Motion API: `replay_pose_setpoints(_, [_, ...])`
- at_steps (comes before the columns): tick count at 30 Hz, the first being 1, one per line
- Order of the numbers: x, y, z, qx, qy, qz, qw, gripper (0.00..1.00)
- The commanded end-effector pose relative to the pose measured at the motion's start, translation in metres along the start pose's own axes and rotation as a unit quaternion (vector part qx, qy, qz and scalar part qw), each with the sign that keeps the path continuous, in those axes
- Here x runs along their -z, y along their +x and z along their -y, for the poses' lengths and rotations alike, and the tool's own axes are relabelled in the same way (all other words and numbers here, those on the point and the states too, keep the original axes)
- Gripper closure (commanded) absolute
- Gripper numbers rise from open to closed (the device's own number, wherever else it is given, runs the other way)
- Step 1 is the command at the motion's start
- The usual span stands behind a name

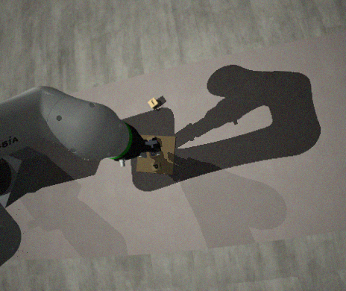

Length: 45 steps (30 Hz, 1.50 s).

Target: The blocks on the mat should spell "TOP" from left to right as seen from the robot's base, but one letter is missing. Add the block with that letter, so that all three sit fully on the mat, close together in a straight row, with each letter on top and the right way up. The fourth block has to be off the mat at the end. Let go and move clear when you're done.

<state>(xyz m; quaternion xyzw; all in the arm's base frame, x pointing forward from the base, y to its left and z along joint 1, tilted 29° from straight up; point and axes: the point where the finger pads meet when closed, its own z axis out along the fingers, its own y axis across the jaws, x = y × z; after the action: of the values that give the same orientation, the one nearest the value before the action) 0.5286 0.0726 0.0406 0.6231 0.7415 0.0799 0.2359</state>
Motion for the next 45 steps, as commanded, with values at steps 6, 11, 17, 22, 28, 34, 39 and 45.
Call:
replay_pose_setpoints(6, [0.04, 0.0, 0.0, 0.0, 0.001, 0.0, 1.0, 0.72])
replay_pose_setpoints(11, [0.049, 0.0, 0.0, 0.0, 0.001, 0.0, 1.0, 0.72])
replay_pose_setpoints(17, [0.049, 0.0, 0.0, 0.0, 0.001, 0.0, 1.0, 0.0])
replay_pose_setpoints(22, [0.049, 0.0, 0.0, 0.0, 0.001, 0.0, 1.0, 0.0])
replay_pose_setpoints(28, [0.049, 0.0, 0.0, 0.0, 0.001, 0.0, 1.0, 0.0])
replay_pose_setpoints(34, [0.049, 0.0, 0.0, 0.0, 0.001, 0.0, 1.0, 0.0])
replay_pose_setpoints(39, [0.05, 0.0, 0.0, 0.0, 0.001, 0.0, 1.0, 0.0])
replay_pose_setpoints(45, [0.064, 0.0, 0.0, 0.0, 0.001, 0.0, 1.0, 0.0])
